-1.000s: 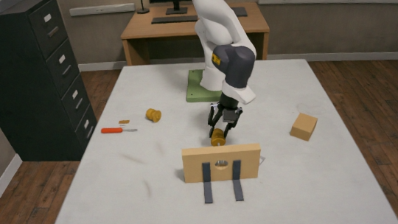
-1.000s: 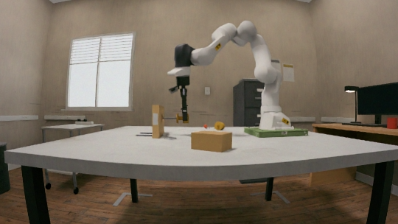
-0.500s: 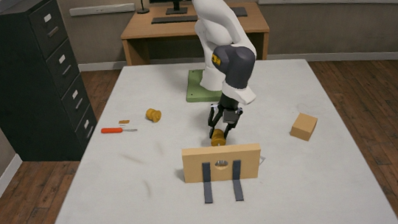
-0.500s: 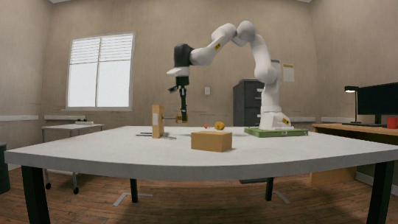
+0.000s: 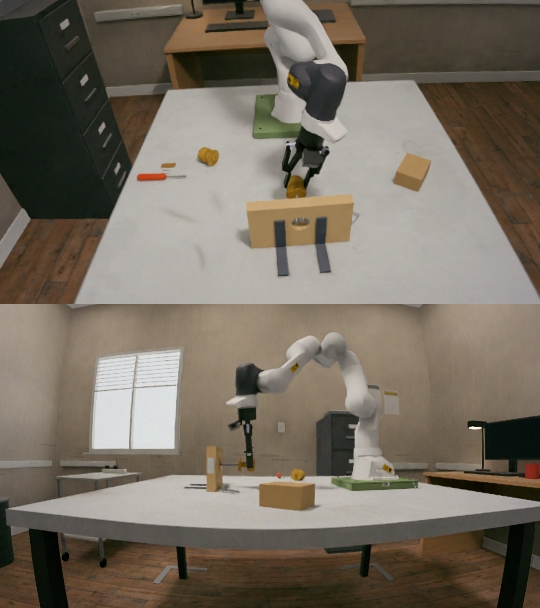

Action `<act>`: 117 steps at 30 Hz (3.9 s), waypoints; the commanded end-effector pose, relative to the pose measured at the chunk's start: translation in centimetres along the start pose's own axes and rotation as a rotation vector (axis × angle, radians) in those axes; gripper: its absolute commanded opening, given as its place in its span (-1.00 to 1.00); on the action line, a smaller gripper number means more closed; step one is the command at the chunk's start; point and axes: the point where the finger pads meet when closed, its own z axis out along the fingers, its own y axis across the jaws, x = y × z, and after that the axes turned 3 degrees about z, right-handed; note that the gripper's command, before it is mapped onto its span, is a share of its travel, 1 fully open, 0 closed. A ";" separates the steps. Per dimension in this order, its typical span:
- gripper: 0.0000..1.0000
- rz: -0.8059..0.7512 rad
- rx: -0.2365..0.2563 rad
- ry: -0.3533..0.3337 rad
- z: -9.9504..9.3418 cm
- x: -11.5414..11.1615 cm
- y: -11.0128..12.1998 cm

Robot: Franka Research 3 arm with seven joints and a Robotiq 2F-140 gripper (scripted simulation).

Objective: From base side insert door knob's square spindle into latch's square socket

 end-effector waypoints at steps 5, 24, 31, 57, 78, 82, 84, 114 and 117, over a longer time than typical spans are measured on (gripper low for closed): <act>-0.16 0.003 -0.004 0.004 -0.2 0.4 0.1; -0.16 0.003 -0.004 0.004 -0.2 0.7 0.1; -0.16 0.003 -0.004 0.004 -0.2 0.8 0.1; -0.16 0.003 -0.004 0.004 -0.2 1.2 0.1; -0.16 0.003 -0.004 0.004 -0.2 1.3 0.1; -0.16 0.003 -0.004 0.004 -0.2 1.3 0.1; -0.16 0.003 -0.003 0.004 -0.2 1.4 0.1; -0.16 0.001 -0.003 0.003 -0.2 1.6 0.0; -0.16 0.001 -0.003 0.003 -0.2 1.6 0.0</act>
